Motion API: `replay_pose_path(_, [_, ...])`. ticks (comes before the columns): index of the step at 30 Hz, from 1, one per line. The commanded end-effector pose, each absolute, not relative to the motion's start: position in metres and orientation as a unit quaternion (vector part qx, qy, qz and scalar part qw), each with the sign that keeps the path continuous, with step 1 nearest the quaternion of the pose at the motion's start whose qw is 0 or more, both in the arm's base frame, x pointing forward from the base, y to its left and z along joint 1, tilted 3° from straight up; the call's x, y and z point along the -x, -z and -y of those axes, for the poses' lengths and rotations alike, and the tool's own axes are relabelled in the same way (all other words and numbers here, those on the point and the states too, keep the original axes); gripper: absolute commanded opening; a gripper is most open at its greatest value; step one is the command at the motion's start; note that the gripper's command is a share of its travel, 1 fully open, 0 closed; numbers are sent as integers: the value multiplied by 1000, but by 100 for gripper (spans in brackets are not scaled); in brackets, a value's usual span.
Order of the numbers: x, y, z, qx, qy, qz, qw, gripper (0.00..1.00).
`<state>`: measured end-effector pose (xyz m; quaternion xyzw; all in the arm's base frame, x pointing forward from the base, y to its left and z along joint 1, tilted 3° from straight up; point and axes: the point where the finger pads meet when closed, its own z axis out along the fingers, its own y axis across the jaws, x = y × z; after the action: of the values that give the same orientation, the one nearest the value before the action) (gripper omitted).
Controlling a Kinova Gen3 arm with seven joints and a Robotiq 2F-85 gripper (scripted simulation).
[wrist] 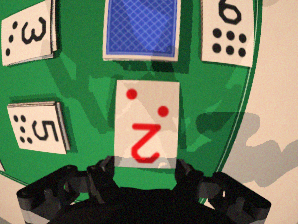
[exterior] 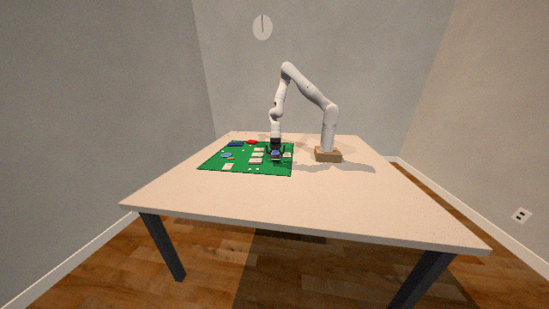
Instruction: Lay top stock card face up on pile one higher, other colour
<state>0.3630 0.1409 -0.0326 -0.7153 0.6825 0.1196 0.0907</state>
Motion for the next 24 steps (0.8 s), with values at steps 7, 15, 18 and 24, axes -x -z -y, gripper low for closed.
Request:
replay_pose_path(7, [-363,33,-141,716,-117,-683,89,71])
replay_pose_path(15, [-363,35,-143,718,-104,-684,77,71])
replay_pose_path(18, [-363,37,-144,719,-96,-685,70,71])
replay_pose_path(24, [-363,40,-145,720,-83,-686,58,71])
